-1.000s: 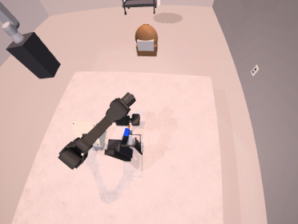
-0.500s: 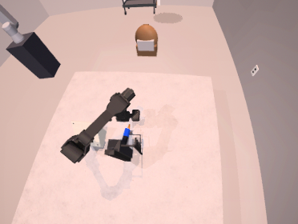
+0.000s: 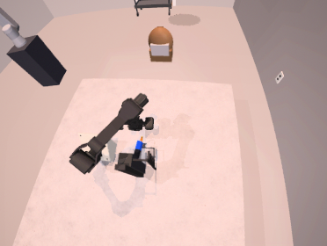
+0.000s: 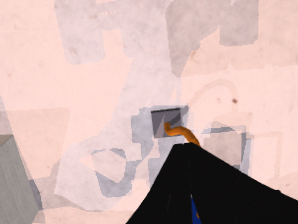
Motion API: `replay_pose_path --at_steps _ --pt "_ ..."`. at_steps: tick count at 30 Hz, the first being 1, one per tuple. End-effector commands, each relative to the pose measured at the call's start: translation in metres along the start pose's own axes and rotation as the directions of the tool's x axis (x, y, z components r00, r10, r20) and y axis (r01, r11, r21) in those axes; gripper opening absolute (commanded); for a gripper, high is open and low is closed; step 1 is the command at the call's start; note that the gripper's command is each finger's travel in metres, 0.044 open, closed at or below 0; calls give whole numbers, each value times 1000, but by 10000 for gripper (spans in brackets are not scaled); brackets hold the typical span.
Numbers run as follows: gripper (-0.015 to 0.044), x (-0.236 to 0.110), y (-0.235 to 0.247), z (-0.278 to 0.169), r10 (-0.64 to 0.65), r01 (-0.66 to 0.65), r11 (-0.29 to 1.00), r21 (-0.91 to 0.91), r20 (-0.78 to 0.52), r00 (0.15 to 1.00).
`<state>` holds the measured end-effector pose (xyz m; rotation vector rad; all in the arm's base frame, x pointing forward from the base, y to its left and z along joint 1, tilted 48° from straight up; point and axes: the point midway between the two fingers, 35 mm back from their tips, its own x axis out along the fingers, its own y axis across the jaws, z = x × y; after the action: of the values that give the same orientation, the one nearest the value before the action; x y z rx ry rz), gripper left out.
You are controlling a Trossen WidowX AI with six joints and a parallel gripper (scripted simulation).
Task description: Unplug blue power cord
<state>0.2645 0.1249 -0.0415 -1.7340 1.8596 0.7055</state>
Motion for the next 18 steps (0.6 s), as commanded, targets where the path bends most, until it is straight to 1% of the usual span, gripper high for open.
replay_pose_path --at_steps 1,18 --pt "0 -3 -3 3 -5 5 1000 8 10 1000" --pt "0 -2 0 3 -5 5 1000 8 10 1000"
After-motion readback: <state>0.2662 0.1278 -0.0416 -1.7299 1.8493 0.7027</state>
